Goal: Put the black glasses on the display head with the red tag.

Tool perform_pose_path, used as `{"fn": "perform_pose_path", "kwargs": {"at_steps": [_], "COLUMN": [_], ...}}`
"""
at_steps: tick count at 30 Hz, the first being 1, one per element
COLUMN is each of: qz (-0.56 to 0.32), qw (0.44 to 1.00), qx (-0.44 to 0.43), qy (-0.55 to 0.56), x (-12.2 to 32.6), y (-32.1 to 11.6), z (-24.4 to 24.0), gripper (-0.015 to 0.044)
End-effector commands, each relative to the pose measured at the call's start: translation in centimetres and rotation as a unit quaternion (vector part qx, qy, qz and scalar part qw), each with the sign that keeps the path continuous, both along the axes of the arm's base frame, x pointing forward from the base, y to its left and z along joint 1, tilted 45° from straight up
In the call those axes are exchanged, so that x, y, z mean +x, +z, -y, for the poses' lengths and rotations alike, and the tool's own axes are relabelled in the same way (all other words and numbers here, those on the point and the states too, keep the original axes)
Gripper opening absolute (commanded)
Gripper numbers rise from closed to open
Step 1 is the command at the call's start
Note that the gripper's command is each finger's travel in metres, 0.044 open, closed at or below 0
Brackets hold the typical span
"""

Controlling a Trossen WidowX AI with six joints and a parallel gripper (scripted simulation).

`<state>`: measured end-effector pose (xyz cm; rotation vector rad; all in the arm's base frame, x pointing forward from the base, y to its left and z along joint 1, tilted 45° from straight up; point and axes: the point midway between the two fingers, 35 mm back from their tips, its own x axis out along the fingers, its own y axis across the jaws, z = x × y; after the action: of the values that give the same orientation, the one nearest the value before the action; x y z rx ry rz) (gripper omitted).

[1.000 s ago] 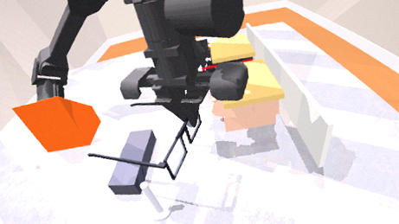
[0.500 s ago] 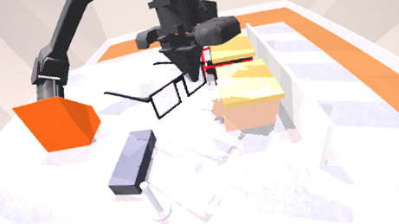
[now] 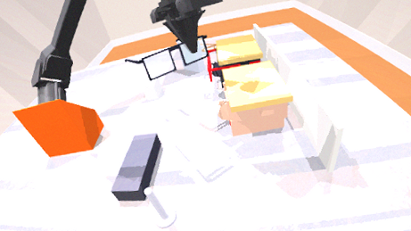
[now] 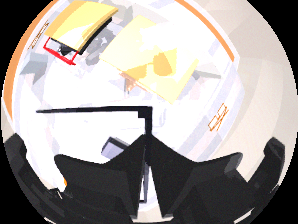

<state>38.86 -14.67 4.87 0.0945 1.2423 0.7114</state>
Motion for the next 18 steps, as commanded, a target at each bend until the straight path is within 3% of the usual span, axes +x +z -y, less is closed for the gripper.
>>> {"fn": "perform_pose_path", "kwargs": {"at_steps": [1, 18], "qz": [-0.022, -0.097], "qw": [0.999, 0.968], "qx": [-0.006, -0.008], "qy": [-0.042, -0.231], "x": [-0.4, -2.9], "y": [1.8, 8.1], "z": [-0.9, -4.6], "gripper": [0.0000, 0.0000]}}
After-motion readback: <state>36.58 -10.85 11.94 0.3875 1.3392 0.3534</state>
